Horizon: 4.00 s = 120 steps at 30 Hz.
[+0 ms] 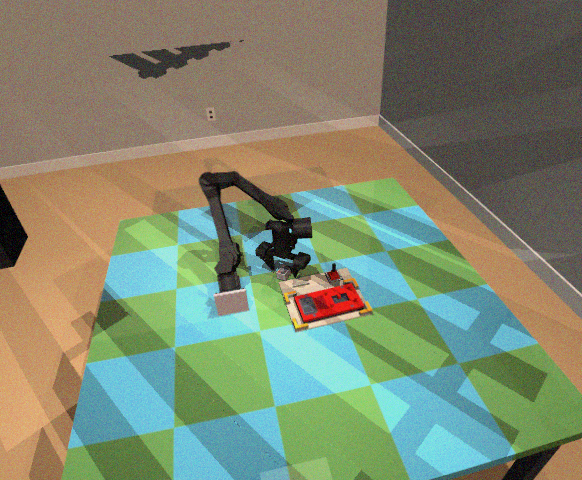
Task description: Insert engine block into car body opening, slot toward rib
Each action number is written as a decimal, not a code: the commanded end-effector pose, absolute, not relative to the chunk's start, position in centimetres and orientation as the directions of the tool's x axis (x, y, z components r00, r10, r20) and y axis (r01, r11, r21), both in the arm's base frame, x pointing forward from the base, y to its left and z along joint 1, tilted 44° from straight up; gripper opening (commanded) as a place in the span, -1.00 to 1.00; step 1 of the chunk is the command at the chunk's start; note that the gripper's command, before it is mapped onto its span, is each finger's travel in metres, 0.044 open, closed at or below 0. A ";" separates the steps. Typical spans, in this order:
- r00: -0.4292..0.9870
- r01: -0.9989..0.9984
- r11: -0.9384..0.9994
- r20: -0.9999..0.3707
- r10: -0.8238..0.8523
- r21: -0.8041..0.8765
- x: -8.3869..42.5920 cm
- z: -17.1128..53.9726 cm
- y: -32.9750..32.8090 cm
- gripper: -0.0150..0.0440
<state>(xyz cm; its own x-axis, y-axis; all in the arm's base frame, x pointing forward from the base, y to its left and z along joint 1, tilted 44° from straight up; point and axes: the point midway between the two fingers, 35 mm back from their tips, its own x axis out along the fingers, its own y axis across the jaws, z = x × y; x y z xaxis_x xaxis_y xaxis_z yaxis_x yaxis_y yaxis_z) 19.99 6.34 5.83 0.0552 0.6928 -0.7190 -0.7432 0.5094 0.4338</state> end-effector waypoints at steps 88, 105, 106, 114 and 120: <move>0.058 -0.742 0.515 -0.723 0.688 0.430 20.4 6.9 5.1 -0.49; 0.064 -0.728 0.532 -0.730 0.680 0.432 20.5 10.5 1.2 -0.49; 0.064 -0.727 0.533 -0.730 0.680 0.433 20.5 10.7 1.0 -0.49; 0.065 -0.722 0.535 -0.727 0.684 0.439 20.1 12.5 -0.7 -0.49; 0.066 -0.719 0.535 -0.723 0.688 0.444 19.6 13.9 -1.8 -0.49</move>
